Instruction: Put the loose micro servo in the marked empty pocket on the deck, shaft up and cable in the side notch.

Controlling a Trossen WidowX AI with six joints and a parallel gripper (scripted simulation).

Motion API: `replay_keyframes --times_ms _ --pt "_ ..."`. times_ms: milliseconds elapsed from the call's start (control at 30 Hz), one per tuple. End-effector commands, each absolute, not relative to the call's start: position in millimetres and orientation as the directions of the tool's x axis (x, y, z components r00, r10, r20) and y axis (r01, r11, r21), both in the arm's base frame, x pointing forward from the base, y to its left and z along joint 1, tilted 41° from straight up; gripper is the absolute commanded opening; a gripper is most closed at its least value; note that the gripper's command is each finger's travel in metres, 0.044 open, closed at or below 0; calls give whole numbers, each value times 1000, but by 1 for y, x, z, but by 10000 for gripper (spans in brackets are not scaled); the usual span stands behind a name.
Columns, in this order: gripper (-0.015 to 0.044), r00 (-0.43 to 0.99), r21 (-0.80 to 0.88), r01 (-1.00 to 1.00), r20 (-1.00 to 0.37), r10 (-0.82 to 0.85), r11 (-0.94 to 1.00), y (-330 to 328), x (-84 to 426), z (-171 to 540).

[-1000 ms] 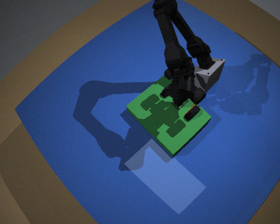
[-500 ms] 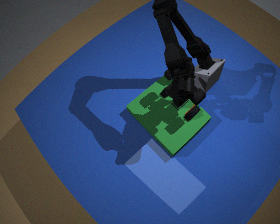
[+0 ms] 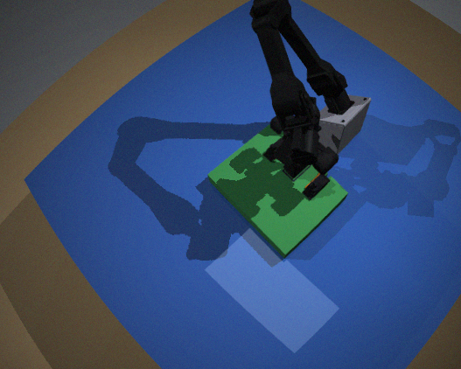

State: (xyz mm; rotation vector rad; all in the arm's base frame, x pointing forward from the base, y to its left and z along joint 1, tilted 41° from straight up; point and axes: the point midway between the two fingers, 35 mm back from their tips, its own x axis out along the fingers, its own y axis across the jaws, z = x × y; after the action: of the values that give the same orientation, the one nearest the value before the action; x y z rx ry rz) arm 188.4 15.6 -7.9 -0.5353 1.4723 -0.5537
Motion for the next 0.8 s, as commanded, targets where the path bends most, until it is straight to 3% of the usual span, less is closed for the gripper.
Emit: replay_keyframes --times_ms 0,767 --pt "0 27 -645 19 -763 -645 764 13 189 -12" --pt "0 27 -645 19 -763 -646 764 11 189 -13"
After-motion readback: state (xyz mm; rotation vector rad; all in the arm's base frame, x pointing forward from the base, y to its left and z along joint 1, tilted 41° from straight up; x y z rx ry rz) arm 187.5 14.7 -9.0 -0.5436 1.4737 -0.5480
